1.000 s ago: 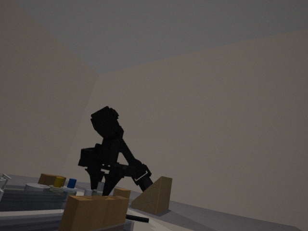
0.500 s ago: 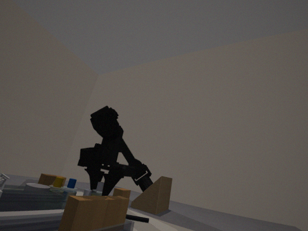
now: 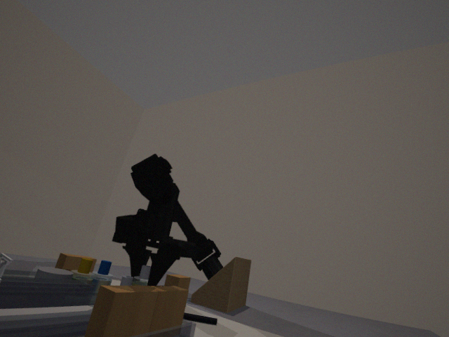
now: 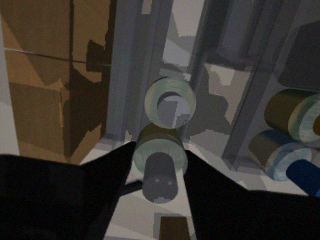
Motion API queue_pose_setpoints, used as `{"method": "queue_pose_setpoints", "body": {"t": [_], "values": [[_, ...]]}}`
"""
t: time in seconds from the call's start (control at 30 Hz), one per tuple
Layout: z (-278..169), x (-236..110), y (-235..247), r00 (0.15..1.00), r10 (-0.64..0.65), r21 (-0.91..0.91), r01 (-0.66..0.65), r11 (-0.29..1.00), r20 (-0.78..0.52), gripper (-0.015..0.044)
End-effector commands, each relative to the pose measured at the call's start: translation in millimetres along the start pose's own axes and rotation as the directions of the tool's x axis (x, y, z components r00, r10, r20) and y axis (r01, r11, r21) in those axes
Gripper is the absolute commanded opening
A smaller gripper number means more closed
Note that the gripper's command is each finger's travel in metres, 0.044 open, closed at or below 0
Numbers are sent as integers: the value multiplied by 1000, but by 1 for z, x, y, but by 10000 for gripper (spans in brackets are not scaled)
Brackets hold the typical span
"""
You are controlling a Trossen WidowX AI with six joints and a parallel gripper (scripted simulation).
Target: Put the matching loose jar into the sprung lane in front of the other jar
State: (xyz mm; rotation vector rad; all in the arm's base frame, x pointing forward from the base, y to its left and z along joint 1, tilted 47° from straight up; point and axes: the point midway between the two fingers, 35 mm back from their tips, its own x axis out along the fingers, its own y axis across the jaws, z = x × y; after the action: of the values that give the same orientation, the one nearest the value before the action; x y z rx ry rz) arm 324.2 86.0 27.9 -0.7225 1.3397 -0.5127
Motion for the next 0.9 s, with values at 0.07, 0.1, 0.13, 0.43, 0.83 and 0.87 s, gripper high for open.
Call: {"method": "queue_pose_setpoints", "body": {"t": [0.07,0.1,0.13,0.43,0.83,0.87], "values": [[10,-5,-1,1000,-1,14,0,1000,29,0],[10,-5,-1,1000,-1,14,0,1000,29,0],[10,-5,-1,1000,-1,14,0,1000,29,0],[10,-3,-1,1000,-1,14,0,1000,29,0],[11,0,-1,1000,-1,14,0,1000,29,0],[11,1,-1,1000,-1,14,0,1000,29,0]]}}
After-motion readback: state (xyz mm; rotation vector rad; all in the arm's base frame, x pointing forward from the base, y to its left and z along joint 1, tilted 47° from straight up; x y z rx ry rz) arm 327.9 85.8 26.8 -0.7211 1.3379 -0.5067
